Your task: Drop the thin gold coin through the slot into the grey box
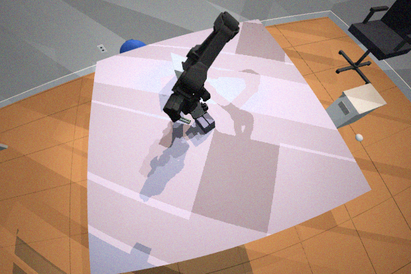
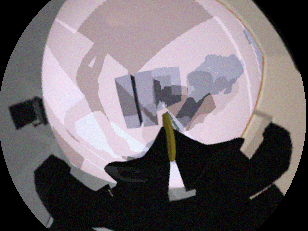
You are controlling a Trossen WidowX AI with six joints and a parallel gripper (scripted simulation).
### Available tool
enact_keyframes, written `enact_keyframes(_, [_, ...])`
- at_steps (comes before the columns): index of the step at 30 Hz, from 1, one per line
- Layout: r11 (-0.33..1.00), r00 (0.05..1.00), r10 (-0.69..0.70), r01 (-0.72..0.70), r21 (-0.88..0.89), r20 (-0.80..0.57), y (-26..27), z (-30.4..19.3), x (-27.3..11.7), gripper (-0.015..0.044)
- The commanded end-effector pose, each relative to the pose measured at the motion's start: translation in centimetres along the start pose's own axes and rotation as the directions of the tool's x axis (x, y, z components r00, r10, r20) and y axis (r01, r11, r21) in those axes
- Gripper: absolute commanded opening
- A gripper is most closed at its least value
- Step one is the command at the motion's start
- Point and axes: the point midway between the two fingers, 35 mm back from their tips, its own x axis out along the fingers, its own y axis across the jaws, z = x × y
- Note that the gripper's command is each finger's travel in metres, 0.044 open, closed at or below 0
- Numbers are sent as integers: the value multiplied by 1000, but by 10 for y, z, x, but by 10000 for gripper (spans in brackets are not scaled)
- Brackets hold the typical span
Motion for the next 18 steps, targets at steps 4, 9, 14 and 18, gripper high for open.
enact_keyframes(4, [1000, 1000, -4, 4, -4, 11, 12, 16, -3, 0])
enact_keyframes(9, [1000, 1000, -1, 1, -5, 11, 22, 25, -3, 0])
enact_keyframes(14, [1000, 1000, 2, -2, -6, 12, 32, 33, -2, 0])
enact_keyframes(18, [1000, 1000, 5, -4, -6, 13, 37, 37, -2, 0])
